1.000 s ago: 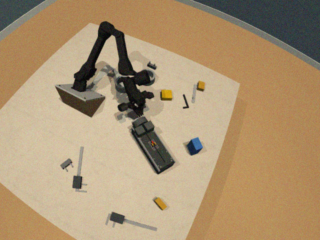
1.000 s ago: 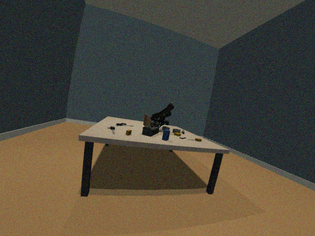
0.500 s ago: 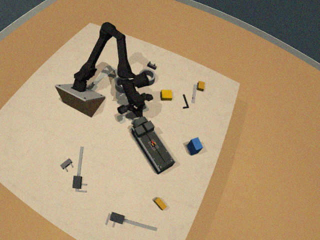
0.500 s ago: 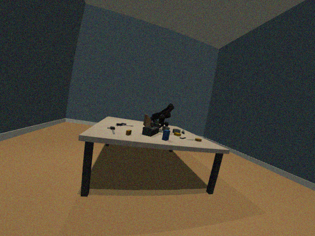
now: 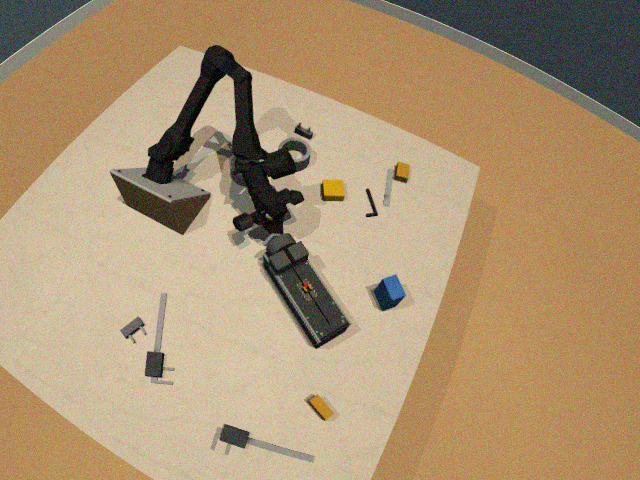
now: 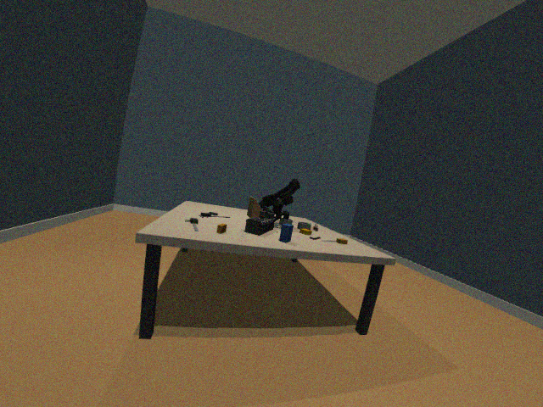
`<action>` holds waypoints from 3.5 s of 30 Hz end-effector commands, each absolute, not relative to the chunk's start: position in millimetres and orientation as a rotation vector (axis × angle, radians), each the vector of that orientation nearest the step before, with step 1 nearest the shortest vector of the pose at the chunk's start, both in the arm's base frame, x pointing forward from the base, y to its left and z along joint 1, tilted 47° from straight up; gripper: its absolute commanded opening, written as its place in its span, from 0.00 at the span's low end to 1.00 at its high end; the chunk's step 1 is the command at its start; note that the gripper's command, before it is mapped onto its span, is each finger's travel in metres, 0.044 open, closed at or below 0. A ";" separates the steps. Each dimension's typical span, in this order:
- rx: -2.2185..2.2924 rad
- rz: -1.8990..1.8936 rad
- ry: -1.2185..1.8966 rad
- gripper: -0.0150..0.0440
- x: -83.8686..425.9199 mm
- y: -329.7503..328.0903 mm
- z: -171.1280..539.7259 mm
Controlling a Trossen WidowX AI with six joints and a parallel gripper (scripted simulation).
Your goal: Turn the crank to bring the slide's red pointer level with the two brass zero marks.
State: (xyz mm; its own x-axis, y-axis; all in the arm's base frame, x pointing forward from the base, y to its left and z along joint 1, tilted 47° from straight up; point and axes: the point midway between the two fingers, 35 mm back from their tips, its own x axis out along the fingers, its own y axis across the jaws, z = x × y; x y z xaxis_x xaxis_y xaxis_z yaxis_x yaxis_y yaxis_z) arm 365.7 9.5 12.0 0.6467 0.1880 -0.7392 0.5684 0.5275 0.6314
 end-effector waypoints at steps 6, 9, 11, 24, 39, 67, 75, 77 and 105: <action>1.021 -0.273 0.887 0.25 361.5 10.6 0.7; 1.021 -0.273 0.887 0.25 360.8 10.3 -0.5; 1.021 -0.273 0.887 0.25 360.4 10.1 -1.2; 1.021 -0.273 0.888 0.25 358.4 9.2 -4.5; 1.021 -0.273 0.888 0.25 356.9 8.3 -6.8; 1.021 -0.274 0.888 0.25 355.3 7.2 -9.2; 1.021 -0.274 0.888 0.25 355.0 6.9 -9.7; 1.020 -0.274 0.888 0.25 354.9 6.9 -9.8; 1.020 -0.274 0.888 0.25 353.9 6.0 -11.3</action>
State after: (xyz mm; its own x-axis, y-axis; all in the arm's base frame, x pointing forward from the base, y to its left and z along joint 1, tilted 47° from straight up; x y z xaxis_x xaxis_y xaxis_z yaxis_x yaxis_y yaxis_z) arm 358.7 8.7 -3.9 0.6491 0.1991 -0.7342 0.5623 0.5244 0.6394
